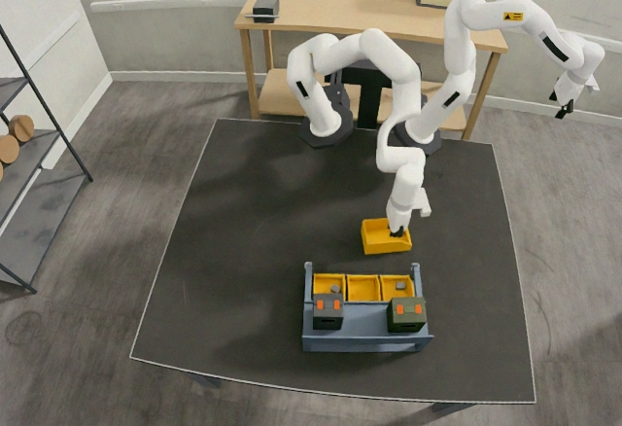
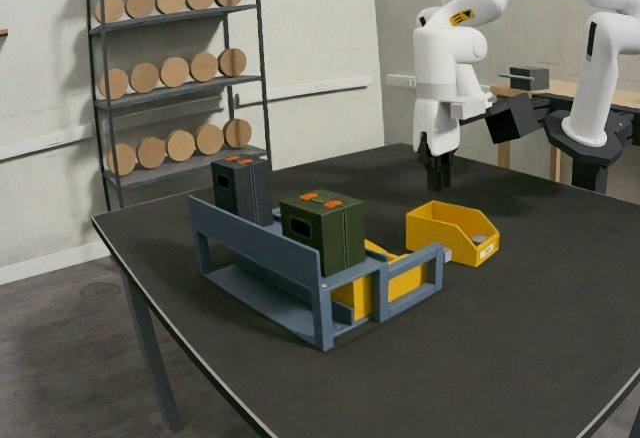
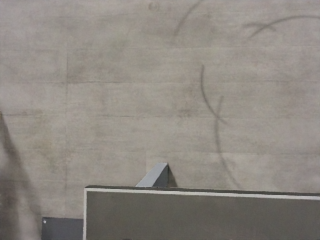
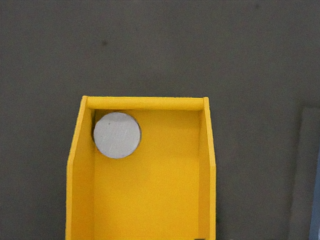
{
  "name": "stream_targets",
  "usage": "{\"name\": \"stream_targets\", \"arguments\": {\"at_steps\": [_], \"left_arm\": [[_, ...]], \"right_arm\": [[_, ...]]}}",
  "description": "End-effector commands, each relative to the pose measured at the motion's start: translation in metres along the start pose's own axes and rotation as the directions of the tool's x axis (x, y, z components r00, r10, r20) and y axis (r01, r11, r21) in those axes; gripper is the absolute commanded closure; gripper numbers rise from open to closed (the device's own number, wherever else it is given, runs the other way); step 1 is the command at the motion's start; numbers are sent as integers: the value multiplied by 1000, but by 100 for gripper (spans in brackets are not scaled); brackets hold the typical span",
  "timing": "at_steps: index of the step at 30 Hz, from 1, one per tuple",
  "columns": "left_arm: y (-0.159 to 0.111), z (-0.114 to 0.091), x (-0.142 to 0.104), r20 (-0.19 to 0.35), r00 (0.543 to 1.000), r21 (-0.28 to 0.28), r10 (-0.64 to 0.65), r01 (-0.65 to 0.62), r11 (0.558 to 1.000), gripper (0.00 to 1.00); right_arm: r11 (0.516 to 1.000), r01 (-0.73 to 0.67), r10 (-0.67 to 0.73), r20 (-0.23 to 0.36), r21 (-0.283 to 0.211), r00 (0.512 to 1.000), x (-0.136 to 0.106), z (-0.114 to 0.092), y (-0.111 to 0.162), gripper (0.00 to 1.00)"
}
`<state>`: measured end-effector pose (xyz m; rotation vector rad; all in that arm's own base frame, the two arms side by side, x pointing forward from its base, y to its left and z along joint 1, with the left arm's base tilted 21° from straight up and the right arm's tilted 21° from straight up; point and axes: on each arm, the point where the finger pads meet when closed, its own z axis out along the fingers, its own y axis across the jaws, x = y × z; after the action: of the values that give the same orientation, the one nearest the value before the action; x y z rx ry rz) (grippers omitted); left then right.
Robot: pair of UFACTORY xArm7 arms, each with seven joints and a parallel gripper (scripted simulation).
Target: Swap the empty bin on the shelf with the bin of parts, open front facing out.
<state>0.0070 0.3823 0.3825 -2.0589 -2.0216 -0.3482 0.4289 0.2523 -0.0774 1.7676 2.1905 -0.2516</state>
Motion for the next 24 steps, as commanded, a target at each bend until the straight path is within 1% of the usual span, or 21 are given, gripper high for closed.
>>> {"name": "stream_targets", "arguments": {"at_steps": [1,6,8,19,24], "left_arm": [[0,-2,1,-4,1000,-1,-1,1,1000,0],[0,-2,1,-4,1000,-1,-1,1,1000,0],[0,-2,1,-4,1000,-1,-1,1,1000,0],[0,-2,1,-4,1000,-1,-1,1,1000,0],[0,-2,1,-4,1000,-1,-1,1,1000,0]], "right_arm": [[1000,0,0,-3,-5,1000,1,7,2,73],[1000,0,0,-3,-5,1000,1,17,2,73],[1000,0,0,-3,-5,1000,1,17,2,73],[1000,0,0,-3,-5,1000,1,39,2,73],[1000,0,0,-3,-5,1000,1,45,2,73]]}}
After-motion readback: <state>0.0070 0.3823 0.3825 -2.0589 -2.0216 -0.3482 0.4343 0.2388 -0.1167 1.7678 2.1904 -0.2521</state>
